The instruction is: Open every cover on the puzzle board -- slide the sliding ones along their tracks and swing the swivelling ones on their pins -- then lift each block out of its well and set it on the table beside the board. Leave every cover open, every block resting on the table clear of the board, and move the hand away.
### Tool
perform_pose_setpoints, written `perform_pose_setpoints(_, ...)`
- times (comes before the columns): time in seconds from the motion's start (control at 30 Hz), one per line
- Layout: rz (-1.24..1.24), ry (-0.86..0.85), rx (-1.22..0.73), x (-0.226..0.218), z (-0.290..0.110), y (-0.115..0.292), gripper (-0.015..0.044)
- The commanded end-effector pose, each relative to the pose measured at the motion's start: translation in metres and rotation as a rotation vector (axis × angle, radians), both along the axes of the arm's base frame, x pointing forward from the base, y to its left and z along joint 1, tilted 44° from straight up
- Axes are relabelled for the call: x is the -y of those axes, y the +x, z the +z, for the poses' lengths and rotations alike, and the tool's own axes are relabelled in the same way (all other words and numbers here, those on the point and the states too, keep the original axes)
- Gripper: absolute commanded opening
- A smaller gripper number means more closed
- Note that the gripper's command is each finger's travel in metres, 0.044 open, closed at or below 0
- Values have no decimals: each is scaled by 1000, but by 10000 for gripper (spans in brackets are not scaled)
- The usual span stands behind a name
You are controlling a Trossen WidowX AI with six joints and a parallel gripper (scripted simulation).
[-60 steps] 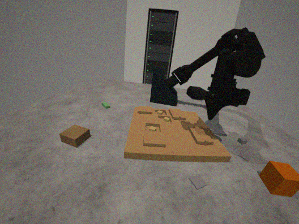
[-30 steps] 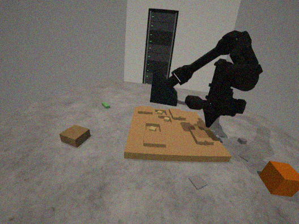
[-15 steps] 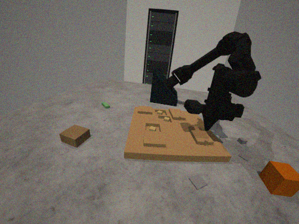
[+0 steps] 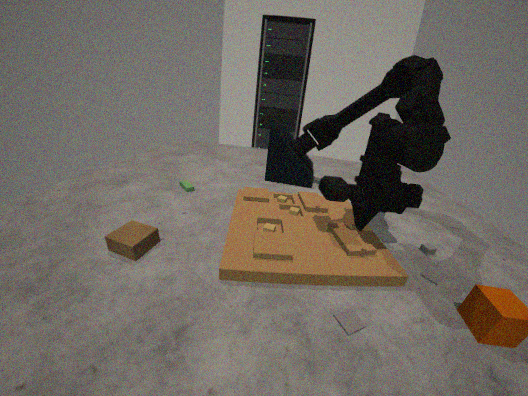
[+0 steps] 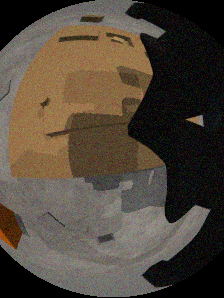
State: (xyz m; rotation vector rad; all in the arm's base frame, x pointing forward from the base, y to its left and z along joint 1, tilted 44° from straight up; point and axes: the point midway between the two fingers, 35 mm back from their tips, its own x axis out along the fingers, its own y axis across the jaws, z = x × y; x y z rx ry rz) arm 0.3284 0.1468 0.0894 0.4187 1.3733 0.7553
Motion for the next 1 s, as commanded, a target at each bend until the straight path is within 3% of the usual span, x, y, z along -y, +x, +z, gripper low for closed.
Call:
perform_pose_setpoints(0.0, 2, -2, -3, 4, -6, -1, 0)
perform_pose_setpoints(0.97, 2, -4, -3, 25, -27, 5, 0)
